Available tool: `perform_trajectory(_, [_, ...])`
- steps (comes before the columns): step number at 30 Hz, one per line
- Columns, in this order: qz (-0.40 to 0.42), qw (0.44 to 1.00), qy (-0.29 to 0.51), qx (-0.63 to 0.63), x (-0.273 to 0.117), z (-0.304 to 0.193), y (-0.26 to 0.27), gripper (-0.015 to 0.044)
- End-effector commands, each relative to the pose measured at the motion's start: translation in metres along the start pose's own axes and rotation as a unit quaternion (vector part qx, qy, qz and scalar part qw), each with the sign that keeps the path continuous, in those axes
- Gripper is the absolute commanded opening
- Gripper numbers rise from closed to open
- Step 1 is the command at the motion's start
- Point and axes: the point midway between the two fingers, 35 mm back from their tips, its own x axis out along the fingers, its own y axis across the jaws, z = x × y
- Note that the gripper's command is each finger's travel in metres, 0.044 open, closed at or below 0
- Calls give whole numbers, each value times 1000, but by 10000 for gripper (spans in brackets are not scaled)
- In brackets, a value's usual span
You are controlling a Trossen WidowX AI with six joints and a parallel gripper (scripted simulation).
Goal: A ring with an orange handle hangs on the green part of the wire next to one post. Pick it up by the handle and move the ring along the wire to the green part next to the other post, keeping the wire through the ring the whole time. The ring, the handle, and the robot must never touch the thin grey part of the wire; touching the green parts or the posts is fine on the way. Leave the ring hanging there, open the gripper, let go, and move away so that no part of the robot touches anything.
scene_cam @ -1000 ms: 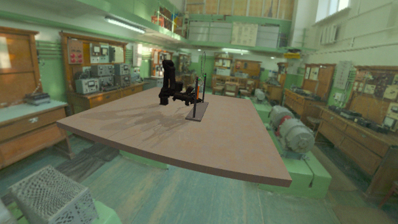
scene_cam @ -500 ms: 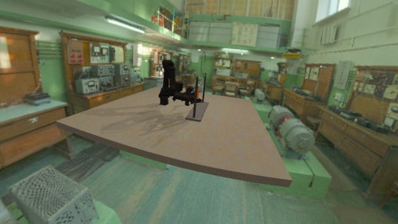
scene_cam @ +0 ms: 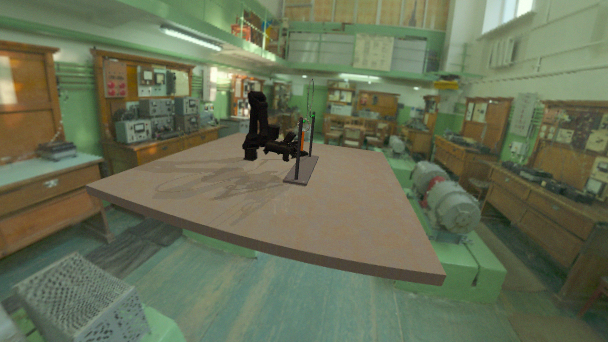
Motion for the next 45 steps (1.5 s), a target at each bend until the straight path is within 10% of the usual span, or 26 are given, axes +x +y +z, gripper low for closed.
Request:
perform_trajectory(1, [0, 1000, 0, 0, 0, 2, 0, -150])
perform_trajectory(45, [-3, 1000, 0, 0, -1, 20, 5, -150])
